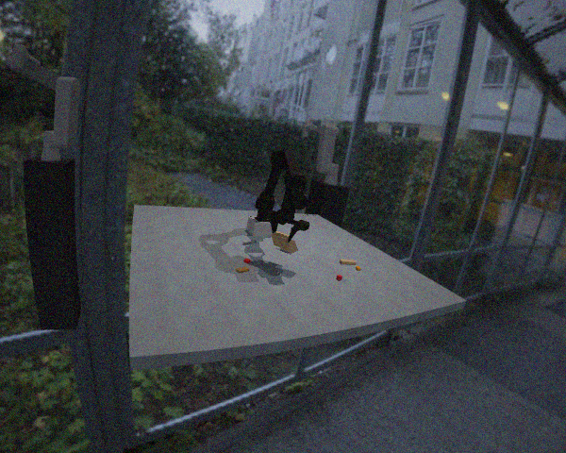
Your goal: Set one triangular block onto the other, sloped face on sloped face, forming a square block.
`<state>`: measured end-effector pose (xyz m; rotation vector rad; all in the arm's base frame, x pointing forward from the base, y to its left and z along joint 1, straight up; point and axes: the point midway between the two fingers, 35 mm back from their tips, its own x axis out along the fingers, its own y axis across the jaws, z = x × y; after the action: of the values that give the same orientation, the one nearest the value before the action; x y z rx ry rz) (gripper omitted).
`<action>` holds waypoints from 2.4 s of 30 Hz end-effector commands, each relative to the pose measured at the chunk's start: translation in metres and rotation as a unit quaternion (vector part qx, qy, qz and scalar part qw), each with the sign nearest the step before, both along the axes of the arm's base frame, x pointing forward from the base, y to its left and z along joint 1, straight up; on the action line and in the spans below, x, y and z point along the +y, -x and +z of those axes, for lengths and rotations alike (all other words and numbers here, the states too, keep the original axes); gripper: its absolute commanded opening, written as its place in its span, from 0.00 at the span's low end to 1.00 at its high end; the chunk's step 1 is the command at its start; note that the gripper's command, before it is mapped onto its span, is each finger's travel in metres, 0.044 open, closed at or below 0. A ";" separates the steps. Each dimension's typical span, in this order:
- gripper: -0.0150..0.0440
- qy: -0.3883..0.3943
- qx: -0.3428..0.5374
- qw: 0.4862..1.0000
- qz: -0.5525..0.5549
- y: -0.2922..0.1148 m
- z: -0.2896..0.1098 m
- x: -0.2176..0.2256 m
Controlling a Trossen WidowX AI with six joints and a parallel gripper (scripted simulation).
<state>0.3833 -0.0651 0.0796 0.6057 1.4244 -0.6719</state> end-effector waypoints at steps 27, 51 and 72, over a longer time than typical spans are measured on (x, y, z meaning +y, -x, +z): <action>0.25 -0.030 -0.005 0.997 -0.078 0.033 0.025 0.074; 0.25 -0.035 -0.001 0.996 -0.078 0.111 0.046 0.155; 0.25 -0.036 0.004 0.996 -0.078 0.187 0.051 0.189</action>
<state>0.2028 0.1227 0.1314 0.7750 1.4177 -0.7428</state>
